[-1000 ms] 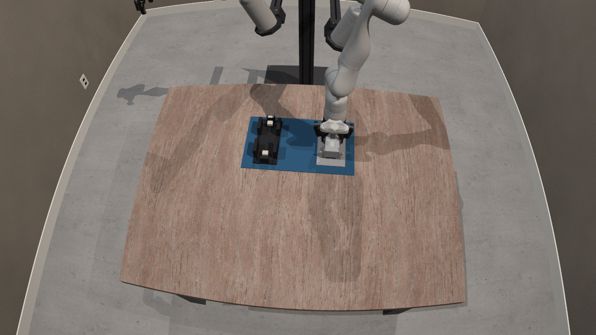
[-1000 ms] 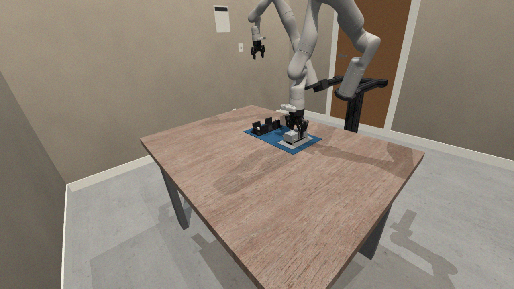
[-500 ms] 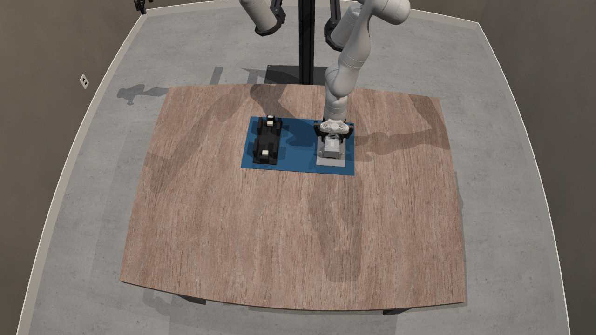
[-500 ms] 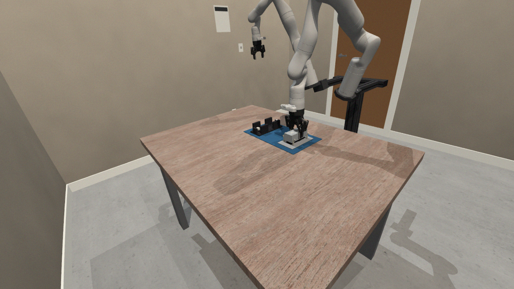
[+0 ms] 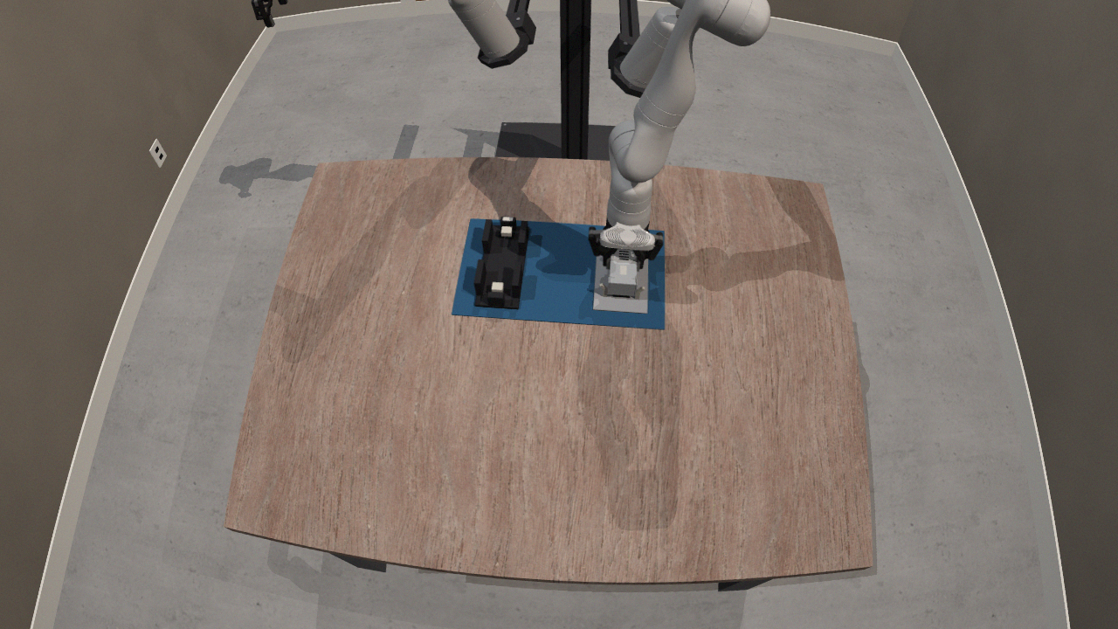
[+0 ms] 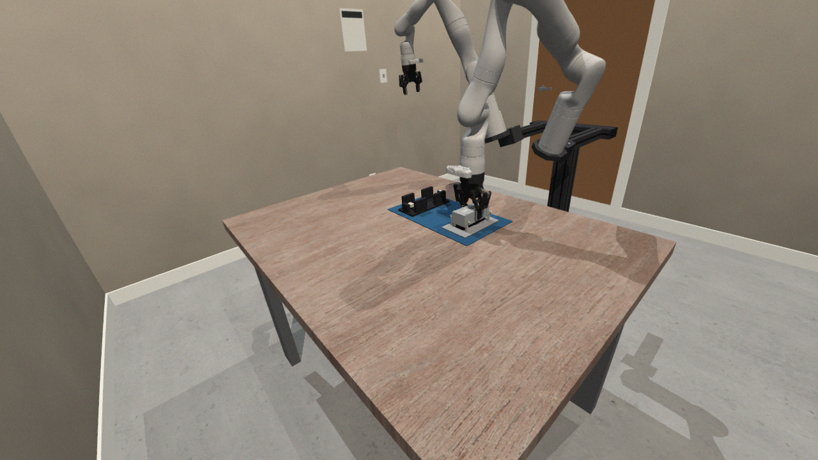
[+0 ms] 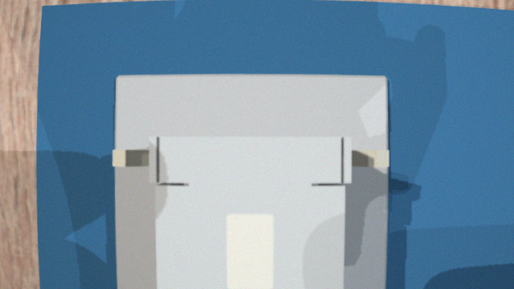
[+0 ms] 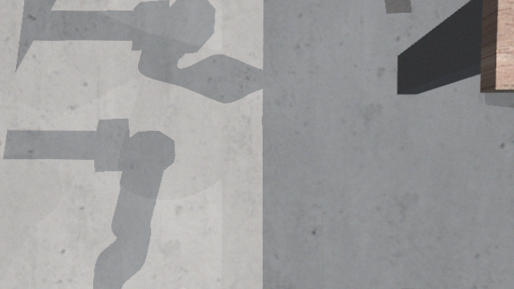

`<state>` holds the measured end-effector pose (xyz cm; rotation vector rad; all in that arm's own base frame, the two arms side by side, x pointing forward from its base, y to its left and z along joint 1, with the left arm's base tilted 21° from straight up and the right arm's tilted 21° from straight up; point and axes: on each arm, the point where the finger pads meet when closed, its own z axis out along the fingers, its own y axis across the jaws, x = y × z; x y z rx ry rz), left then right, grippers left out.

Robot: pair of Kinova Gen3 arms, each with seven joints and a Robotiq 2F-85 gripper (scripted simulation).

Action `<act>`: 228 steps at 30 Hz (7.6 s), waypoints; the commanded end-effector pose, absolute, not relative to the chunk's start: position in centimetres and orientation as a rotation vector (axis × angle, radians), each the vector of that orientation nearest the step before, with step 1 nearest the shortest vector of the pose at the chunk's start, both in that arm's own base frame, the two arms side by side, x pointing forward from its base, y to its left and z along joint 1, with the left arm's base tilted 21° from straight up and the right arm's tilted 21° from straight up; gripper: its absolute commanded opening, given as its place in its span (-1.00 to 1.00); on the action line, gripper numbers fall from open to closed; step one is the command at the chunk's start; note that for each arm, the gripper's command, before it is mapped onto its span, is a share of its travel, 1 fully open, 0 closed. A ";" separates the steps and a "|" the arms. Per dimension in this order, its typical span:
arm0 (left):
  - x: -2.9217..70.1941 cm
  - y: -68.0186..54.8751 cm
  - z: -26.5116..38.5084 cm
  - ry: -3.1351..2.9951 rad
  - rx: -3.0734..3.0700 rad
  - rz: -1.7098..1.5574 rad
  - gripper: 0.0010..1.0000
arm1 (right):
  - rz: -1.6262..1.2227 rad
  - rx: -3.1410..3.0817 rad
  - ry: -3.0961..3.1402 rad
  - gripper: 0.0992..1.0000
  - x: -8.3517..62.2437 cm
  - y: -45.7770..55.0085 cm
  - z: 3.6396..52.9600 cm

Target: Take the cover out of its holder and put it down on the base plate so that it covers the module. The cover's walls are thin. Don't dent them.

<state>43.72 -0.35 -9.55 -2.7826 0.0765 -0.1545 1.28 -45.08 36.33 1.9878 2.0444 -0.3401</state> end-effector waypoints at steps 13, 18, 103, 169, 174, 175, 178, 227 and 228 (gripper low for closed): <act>43.8 -0.3 -9.7 0.077 -2.783 -0.157 -1.00 | -0.341 1.987 2.043 1.00 1.3 -45.1 36.4; 43.9 -0.2 -10.0 0.077 -2.783 -0.157 -1.00 | -0.341 1.987 2.043 1.00 1.3 -45.1 36.4; 43.9 0.0 -10.6 0.077 -2.783 -0.157 1.00 | -0.341 1.987 2.043 1.00 1.3 -45.1 36.4; 42.6 -3.9 0.0 0.077 -2.783 -0.157 1.00 | -0.341 1.987 2.043 1.00 1.3 -45.1 36.4; 42.7 -3.8 -0.4 0.077 -2.783 -0.157 1.00 | -0.341 1.987 2.043 1.00 1.3 -45.1 36.4; 42.7 -3.8 -0.4 0.077 -2.783 -0.157 1.00 | -0.341 1.987 2.043 1.00 1.3 -45.1 36.4; 42.7 -3.8 -0.4 0.077 -2.783 -0.157 1.00 | -0.341 1.987 2.043 1.00 1.3 -45.1 36.4; 42.7 -3.6 -0.8 0.077 -2.783 -0.158 1.00 | -0.341 1.987 2.043 1.00 1.3 -45.1 36.4; 42.7 -3.6 -0.8 0.077 -2.783 -0.158 1.00 | -0.341 1.987 2.043 1.00 1.3 -45.1 36.4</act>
